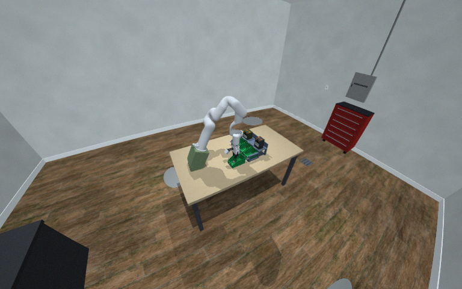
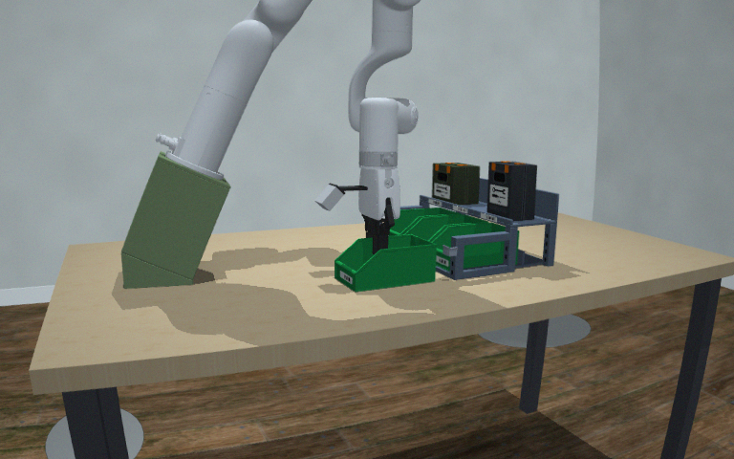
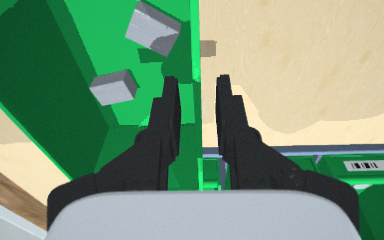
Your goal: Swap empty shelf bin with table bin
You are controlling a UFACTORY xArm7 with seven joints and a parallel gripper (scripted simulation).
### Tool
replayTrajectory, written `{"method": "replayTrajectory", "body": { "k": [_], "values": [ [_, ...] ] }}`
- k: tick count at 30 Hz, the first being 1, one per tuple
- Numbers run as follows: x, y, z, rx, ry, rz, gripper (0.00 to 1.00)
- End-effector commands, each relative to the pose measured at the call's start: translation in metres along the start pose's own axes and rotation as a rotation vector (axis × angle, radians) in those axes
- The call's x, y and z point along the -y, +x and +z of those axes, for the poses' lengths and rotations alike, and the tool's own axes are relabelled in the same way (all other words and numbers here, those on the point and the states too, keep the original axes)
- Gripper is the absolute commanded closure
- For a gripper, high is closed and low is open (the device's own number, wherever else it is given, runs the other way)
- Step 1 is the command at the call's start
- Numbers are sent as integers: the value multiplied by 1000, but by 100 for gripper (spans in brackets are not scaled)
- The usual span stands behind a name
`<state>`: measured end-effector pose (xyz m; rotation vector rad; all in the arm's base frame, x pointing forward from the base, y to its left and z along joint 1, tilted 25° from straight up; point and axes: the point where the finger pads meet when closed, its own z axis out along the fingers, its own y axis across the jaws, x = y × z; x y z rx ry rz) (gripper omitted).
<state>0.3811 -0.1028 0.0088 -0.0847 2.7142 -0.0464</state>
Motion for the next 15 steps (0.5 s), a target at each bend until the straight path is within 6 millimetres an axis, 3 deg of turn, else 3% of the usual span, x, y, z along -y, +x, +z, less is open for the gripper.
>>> {"method": "replayTrajectory", "body": {
  "k": [1, 15],
  "values": [
    [0, -1, -2, 1, 1, 0, 74],
    [0, -1, -14, 2, 1, 0, 74]
  ]
}}
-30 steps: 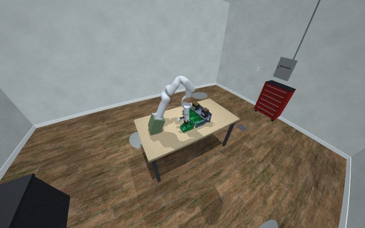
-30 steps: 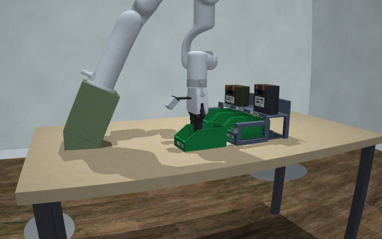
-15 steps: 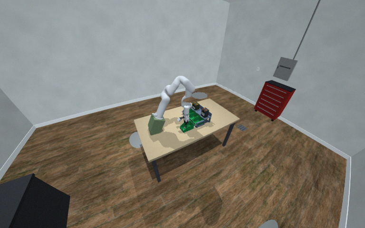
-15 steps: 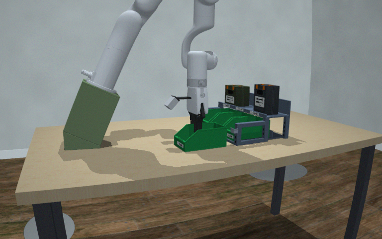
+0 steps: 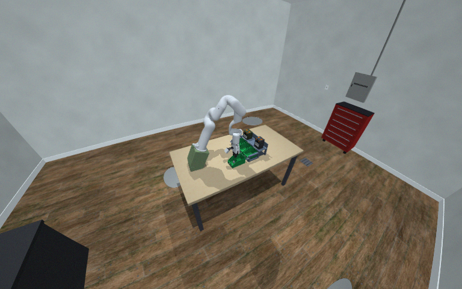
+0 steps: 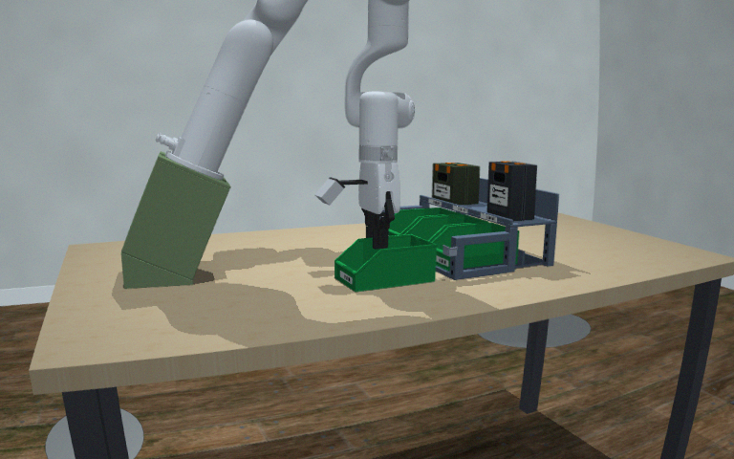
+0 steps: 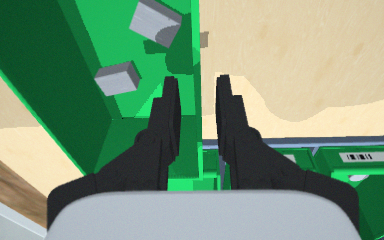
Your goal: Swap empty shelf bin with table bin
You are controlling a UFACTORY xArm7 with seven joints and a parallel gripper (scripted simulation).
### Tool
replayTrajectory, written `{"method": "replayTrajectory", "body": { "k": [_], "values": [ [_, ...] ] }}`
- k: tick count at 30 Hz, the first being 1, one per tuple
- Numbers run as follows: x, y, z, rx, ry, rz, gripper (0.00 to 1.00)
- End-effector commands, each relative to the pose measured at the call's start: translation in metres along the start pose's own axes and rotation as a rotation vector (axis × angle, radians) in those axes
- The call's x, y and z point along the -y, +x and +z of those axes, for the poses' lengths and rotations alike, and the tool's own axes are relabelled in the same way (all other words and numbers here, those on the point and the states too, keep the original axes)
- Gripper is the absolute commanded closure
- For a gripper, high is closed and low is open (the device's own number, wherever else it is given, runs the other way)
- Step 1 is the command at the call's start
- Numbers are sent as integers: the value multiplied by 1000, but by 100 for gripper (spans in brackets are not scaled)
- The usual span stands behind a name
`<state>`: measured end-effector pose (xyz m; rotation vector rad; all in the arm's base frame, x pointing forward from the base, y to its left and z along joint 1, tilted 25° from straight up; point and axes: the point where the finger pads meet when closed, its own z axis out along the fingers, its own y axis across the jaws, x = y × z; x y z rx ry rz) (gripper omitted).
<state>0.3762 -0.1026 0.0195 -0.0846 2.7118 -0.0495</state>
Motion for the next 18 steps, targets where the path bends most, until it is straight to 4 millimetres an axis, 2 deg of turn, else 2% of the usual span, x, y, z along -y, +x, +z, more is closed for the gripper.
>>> {"method": "replayTrajectory", "body": {
  "k": [1, 18],
  "values": [
    [0, -1, -3, -1, -1, 1, 74],
    [0, -1, -26, -1, -1, 1, 74]
  ]
}}
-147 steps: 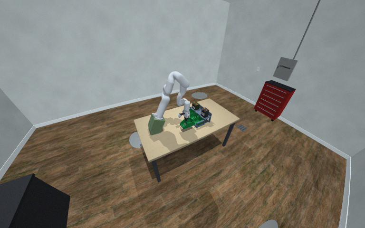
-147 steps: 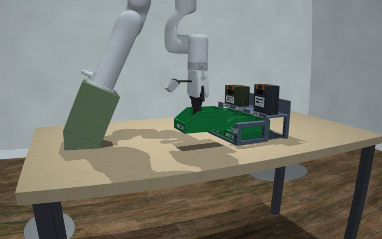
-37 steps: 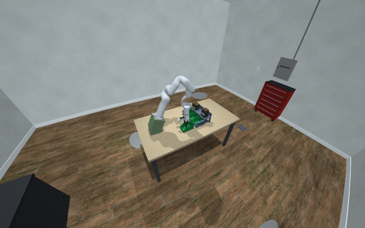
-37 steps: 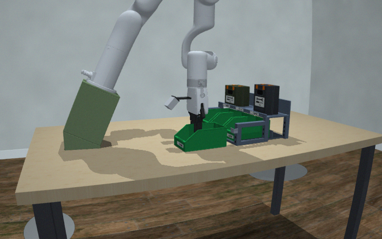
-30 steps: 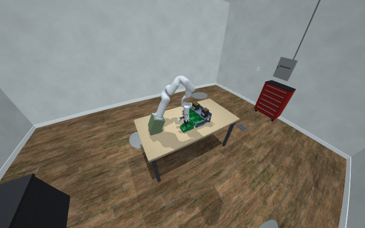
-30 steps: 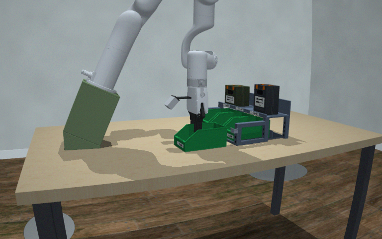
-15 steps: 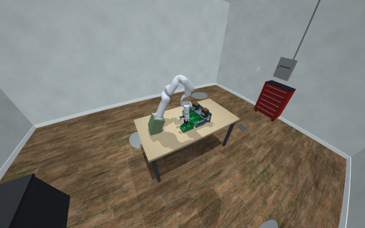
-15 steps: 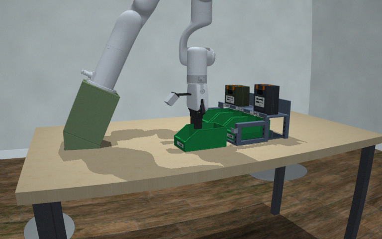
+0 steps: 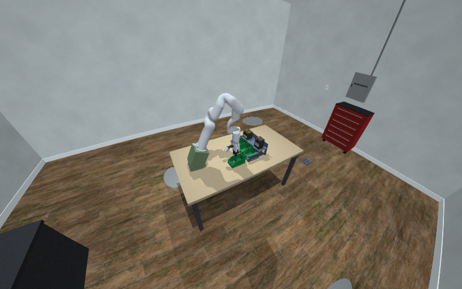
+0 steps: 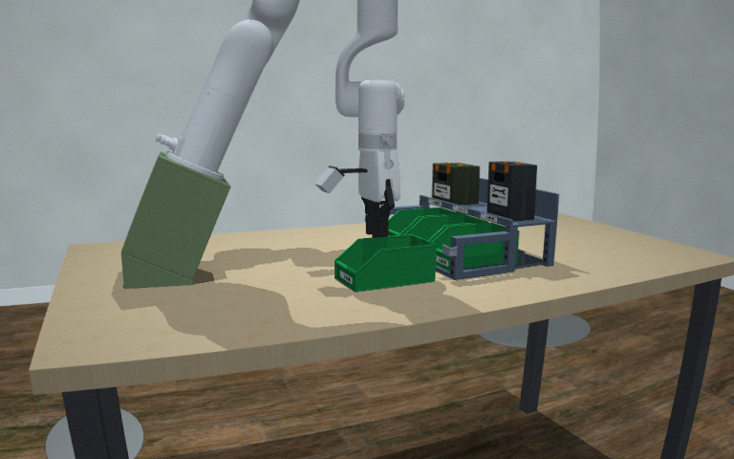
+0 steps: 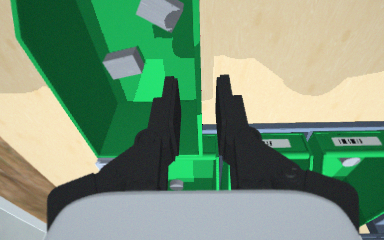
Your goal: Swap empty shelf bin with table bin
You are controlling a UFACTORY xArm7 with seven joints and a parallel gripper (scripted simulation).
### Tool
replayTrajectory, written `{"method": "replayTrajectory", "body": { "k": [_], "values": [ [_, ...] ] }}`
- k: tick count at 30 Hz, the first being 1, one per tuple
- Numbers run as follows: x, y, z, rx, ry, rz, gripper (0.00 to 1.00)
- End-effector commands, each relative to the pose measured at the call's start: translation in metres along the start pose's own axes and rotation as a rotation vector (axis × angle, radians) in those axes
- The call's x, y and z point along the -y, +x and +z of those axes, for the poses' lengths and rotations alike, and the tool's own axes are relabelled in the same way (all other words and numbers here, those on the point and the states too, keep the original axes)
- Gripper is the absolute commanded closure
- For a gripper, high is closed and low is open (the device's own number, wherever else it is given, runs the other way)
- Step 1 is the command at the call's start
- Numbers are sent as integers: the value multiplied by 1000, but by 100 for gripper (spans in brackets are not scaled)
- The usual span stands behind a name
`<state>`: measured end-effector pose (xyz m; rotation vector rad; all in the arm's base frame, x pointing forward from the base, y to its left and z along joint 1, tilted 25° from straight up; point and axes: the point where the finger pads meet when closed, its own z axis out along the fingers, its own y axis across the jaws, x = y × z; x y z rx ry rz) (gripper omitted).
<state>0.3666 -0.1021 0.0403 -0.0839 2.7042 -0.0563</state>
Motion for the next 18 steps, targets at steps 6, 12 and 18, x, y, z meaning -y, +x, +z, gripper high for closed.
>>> {"method": "replayTrajectory", "body": {
  "k": [6, 12, 18],
  "values": [
    [1, -1, -12, -8, -7, 1, 74],
    [1, -1, -20, -8, -7, 1, 74],
    [1, -1, -24, -8, -7, 1, 74]
  ]
}}
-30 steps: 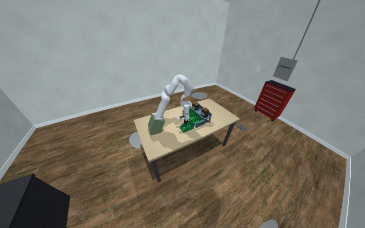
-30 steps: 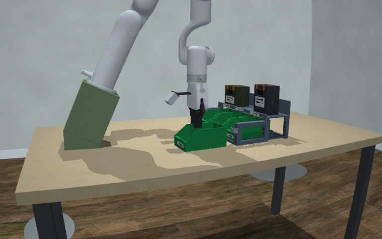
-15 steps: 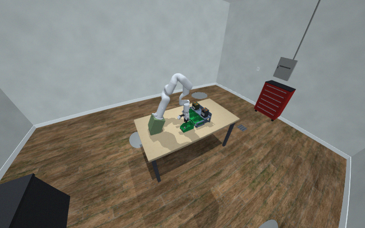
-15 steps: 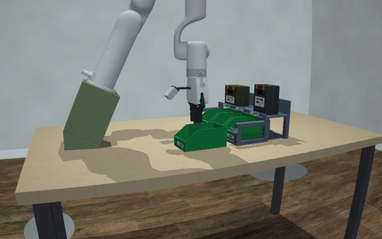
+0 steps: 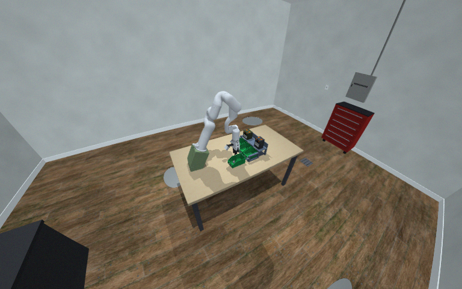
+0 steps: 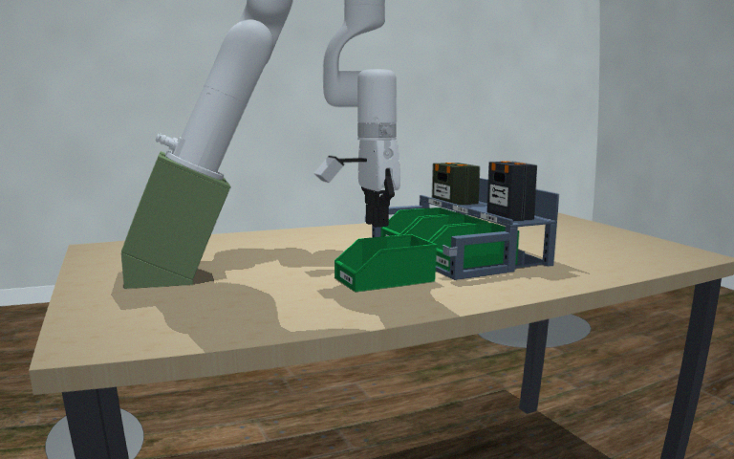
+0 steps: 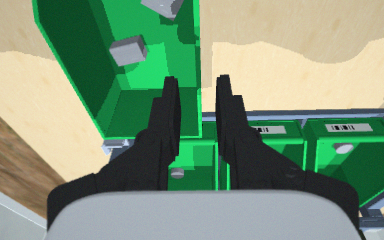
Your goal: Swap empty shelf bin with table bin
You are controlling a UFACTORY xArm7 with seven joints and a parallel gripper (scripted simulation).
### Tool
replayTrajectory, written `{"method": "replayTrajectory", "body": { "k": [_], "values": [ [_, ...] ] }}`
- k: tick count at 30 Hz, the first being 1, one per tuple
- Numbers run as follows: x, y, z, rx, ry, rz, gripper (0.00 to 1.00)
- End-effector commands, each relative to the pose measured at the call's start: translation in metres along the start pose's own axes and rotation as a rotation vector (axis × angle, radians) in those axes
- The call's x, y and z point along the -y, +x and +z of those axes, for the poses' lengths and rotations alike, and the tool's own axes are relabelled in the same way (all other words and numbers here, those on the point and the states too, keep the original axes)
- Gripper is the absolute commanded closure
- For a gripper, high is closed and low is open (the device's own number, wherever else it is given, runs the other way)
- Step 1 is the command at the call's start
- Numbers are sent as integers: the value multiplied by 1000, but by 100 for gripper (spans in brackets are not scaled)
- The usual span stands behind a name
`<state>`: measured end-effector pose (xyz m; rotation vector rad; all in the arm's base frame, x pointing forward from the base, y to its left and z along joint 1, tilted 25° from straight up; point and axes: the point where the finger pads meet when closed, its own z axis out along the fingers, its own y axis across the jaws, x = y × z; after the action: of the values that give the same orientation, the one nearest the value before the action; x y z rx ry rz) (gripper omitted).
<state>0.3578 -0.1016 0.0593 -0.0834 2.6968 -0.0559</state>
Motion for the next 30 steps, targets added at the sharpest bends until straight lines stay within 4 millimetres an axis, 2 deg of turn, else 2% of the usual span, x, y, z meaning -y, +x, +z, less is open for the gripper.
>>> {"method": "replayTrajectory", "body": {
  "k": [1, 30],
  "values": [
    [1, -1, -5, -15, -7, 1, 74],
    [1, -2, -35, -15, -7, 1, 74]
  ]
}}
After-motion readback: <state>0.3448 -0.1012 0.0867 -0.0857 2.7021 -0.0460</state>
